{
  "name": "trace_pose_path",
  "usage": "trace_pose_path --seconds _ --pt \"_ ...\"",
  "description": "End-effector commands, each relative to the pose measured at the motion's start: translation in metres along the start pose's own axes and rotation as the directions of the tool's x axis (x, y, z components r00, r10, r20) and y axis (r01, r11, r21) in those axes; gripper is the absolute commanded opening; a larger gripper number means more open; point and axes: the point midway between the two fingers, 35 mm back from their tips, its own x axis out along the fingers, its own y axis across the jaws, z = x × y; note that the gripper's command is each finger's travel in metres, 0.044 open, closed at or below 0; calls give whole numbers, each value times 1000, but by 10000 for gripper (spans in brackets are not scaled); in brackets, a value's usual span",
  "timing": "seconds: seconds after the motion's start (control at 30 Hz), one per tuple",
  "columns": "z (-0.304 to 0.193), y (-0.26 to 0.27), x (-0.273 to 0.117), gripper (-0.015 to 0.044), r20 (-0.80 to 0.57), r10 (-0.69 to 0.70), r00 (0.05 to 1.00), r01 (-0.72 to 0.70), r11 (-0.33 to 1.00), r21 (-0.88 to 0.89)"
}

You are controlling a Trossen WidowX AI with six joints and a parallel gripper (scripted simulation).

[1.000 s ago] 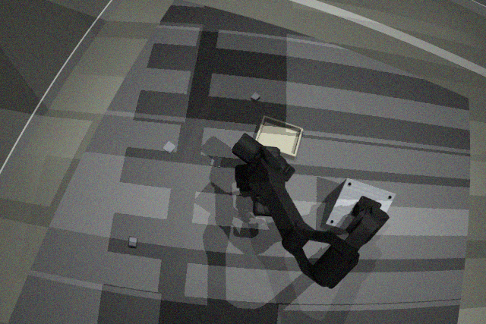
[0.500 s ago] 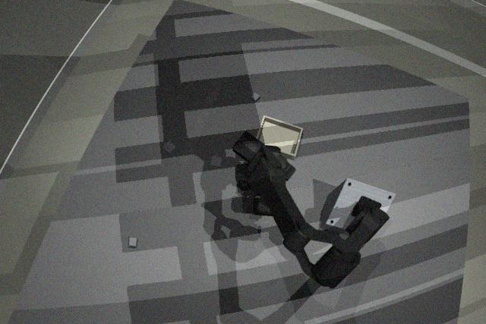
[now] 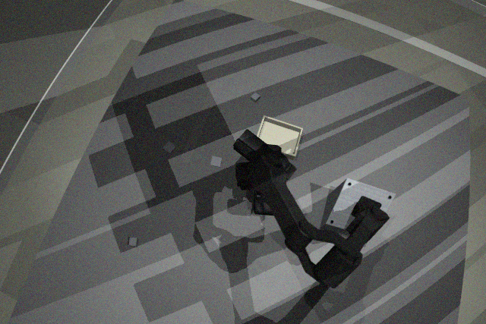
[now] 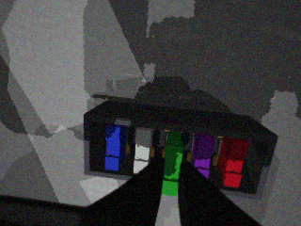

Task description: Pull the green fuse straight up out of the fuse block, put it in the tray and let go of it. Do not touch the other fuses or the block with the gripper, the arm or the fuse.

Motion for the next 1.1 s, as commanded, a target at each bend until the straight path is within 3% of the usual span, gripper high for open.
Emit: trace_pose_path --seconds 0.0,1.07 --pt "2 -1 -4 0 3 -6 1000 6 1000 -7" --pt "1 -1 -20 0 3 -4 1000 4 1000 -5"
